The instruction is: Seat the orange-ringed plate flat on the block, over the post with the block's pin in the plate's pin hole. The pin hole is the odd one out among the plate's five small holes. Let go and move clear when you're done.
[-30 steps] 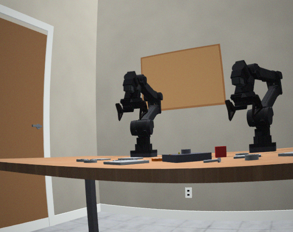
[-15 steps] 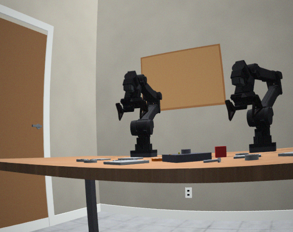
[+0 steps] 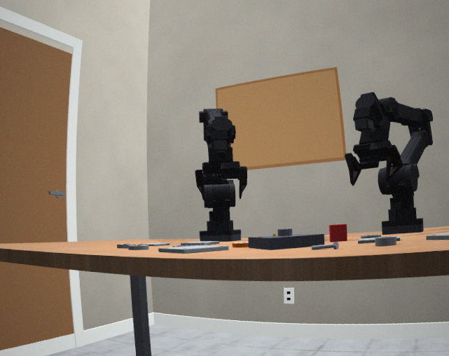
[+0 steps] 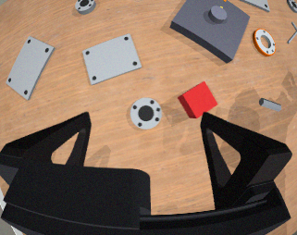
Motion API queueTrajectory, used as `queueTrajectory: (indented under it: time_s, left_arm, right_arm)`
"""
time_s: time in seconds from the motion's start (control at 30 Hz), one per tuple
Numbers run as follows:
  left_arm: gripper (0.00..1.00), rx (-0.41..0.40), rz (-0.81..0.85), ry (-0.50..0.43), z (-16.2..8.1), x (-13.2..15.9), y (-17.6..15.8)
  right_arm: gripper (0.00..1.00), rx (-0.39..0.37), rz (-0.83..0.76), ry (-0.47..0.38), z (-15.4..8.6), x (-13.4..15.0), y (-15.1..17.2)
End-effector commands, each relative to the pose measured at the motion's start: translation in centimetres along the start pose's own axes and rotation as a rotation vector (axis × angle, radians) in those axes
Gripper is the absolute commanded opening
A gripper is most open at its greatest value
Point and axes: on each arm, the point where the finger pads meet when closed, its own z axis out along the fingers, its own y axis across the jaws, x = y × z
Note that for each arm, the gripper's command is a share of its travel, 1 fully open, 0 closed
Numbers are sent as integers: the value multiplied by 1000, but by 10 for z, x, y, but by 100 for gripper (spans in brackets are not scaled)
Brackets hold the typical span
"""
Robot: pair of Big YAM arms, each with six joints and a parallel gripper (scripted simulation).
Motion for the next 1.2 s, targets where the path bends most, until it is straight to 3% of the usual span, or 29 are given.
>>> queueTrajectory:
  time_s: [0.0, 0.2, 0.4, 1.07, 1.1, 1.17]
  left_arm:
    - [100, 4, 15, -25, -3, -10, -1]
    - [100, 4, 15, -25, -3, -10, -1]
    - [100, 4, 15, -25, -3, -10, -1]
    - [100, 4, 15, -25, -3, -10, -1]
    - [100, 4, 15, -25, -3, -10, -1]
    - [100, 4, 15, -25, -3, -10, -1]
  right_arm:
    - [100, -26, -37, -96, 11, -61, 14]
    - [100, -76, -112, -93, 53, -89, 43]
    - [100, -105, -147, -90, 77, -104, 59]
    - [100, -108, -133, -87, 81, -107, 60]
    - [100, -104, -144, -74, 81, -93, 57]
    - [100, -110, -135, -117, 71, -100, 51]
